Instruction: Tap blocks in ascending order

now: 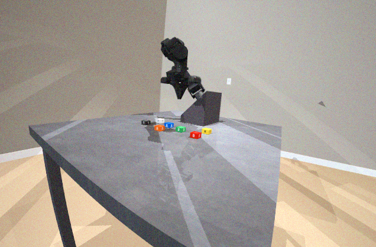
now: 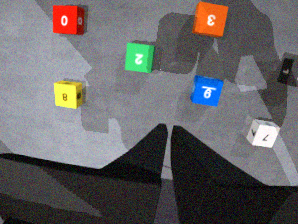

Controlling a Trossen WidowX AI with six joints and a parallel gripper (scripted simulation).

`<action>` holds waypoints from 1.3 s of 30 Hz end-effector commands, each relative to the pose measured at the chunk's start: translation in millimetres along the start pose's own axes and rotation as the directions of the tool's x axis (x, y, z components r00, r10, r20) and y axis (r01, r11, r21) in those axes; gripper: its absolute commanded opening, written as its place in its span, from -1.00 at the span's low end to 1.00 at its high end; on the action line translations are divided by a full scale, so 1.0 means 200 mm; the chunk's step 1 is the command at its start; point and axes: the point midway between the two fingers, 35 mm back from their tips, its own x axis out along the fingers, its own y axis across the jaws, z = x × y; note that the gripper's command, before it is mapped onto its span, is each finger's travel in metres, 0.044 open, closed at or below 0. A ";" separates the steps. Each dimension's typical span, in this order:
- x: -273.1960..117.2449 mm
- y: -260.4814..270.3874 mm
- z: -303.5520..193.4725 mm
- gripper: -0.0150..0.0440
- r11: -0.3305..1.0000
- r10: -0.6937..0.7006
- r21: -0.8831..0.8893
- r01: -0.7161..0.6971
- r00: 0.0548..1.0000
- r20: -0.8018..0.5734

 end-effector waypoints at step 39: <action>0.59 0.64 -0.18 -0.42 0.999 -0.040 0.011 0.040 0.999 -0.012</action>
